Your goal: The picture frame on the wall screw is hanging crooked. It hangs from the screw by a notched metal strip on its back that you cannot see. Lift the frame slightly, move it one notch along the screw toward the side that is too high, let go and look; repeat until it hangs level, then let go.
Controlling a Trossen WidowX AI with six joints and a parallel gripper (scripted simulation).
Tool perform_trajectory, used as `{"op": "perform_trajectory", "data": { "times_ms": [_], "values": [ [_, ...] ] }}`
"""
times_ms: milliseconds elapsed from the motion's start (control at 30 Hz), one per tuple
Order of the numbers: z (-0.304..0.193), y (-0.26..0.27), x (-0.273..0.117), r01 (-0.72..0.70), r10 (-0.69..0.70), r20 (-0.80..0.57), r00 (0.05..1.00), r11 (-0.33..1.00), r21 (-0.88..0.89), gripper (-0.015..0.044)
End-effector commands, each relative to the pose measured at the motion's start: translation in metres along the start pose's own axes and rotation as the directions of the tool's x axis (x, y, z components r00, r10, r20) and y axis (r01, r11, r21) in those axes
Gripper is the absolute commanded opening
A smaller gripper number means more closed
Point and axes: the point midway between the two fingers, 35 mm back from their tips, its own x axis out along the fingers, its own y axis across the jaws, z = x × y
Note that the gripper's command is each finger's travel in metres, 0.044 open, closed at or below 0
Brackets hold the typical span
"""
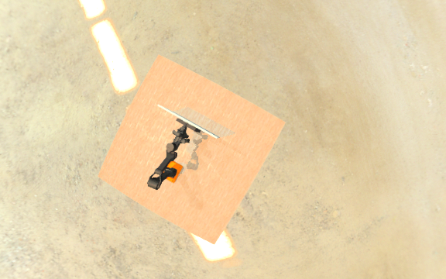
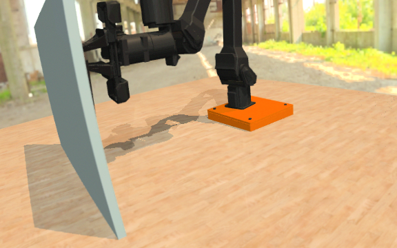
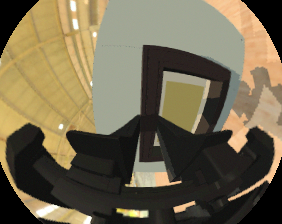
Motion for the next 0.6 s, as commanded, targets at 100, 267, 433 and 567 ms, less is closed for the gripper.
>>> {"op": "perform_trajectory", "data": {
  "times_ms": [100, 267, 433, 567],
  "values": [
    [0.0000, 0.0036, 0.0000, -0.003, 0.003, -0.002, 1.000, 1.000, 0.005, 0.0000],
    [0.0001, 0.0053, 0.0000, -0.003, 0.003, -0.002, 1.000, 1.000, 0.005, 0.0000],
    [0.0001, 0.0069, 0.0000, -0.003, 0.003, -0.002, 1.000, 1.000, 0.005, 0.0000],
    [0.0001, 0.0083, 0.0000, -0.003, 0.003, -0.002, 1.000, 1.000, 0.005, 0.0000]
  ]
}}
